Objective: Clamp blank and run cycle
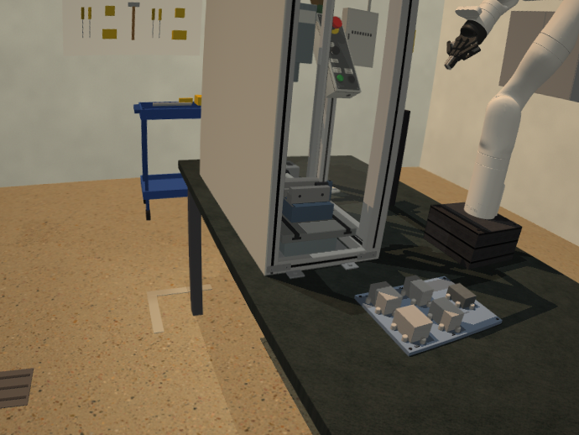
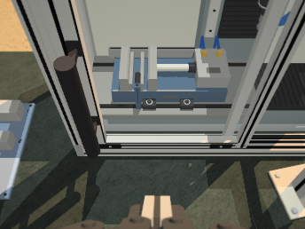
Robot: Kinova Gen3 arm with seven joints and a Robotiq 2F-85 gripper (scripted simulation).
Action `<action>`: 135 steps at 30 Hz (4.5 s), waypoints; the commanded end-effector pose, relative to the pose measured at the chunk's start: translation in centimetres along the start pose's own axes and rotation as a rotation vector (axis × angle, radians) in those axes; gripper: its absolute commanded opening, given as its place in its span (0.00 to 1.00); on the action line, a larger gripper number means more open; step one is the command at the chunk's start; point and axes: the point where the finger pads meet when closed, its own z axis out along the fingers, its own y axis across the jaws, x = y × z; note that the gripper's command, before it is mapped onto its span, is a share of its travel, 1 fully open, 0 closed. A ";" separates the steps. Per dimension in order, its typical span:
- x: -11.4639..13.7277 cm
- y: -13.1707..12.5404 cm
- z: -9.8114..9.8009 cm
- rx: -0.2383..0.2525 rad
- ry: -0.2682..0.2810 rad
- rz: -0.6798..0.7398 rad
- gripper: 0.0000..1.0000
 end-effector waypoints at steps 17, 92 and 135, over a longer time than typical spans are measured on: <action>0.0 0.0 0.0 -0.001 0.000 0.000 0.10; 8.2 -16.9 6.7 0.261 -0.423 -0.772 0.10; 12.4 -25.2 10.0 0.342 -0.556 -1.012 0.10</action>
